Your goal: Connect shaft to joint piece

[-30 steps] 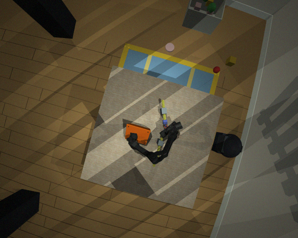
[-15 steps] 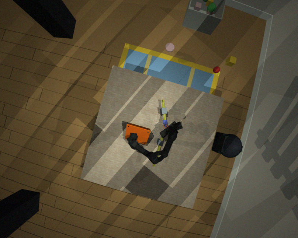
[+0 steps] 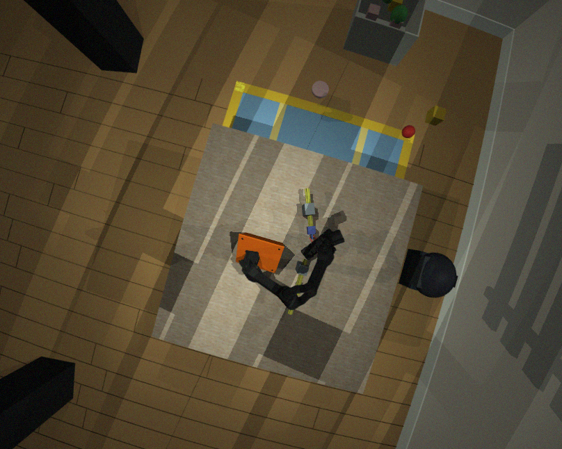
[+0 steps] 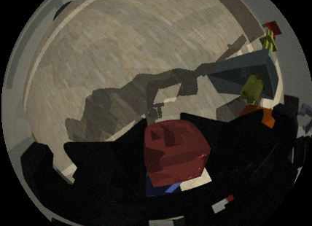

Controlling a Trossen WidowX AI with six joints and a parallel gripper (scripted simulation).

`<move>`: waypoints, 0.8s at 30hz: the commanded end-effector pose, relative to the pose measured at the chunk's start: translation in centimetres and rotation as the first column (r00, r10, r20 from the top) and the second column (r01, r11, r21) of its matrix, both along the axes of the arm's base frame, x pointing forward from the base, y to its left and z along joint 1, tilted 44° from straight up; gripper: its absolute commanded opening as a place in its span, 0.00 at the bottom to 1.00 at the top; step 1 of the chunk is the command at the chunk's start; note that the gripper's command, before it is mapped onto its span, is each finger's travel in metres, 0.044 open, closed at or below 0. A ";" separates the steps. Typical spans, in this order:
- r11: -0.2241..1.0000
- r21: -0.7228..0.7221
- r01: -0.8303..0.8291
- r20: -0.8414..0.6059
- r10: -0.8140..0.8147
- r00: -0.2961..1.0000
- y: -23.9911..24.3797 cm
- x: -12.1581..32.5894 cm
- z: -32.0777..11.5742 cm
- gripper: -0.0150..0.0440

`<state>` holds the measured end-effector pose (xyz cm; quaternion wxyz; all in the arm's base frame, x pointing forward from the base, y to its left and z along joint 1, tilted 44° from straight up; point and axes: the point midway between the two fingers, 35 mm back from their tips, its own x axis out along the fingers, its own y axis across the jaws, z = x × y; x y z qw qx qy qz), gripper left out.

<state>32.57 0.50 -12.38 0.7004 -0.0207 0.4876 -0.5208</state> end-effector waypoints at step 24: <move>0.975 0.010 0.221 0.174 -0.219 0.960 -0.7 -1.1 0.5 0.25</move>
